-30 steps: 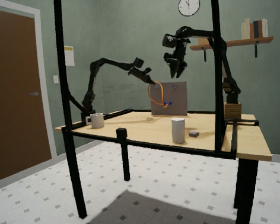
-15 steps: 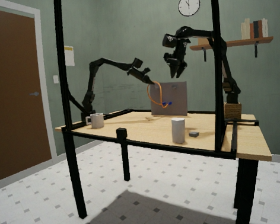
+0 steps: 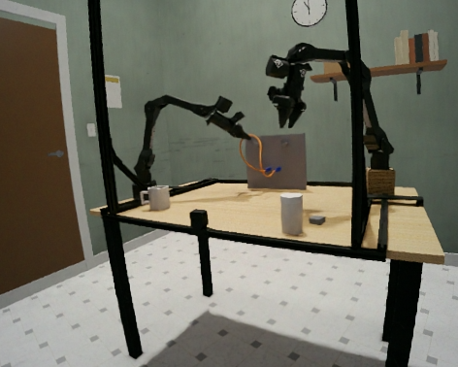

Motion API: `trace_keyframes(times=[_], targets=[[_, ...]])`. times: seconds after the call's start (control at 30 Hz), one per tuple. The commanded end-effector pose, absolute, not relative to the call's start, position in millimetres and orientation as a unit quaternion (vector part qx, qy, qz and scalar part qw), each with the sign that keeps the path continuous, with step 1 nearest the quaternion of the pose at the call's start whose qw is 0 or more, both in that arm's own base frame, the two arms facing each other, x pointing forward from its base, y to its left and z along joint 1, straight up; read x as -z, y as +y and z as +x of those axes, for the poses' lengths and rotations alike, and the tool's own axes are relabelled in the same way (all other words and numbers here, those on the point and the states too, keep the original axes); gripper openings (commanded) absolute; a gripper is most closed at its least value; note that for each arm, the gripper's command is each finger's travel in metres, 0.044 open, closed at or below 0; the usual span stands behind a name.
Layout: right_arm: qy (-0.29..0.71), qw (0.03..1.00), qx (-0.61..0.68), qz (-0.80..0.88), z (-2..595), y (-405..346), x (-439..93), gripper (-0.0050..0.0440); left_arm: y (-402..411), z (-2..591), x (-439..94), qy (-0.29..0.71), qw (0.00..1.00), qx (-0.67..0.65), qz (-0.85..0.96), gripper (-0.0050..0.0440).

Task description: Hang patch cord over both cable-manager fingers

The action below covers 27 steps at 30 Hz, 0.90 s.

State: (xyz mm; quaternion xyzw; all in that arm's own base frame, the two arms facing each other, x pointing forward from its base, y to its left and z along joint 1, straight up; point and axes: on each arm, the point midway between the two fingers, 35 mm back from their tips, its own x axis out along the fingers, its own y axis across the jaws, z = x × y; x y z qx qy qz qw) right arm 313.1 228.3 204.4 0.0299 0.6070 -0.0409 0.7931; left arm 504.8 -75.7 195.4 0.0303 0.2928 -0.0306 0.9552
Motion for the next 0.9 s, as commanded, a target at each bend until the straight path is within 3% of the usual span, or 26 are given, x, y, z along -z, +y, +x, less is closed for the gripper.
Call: trace_keyframes(times=[0.0,0.87], targets=[[0.6,0.798,0.034,0.038,311,228,-213,0.044,-72,501,-204,0.282,0.958,0.03,0.029,0.0025],[0.6,0.798,0.034,0.038,311,228,-213,0.044,-64,502,-180,0.297,0.954,0.022,0.007,0.0025]])
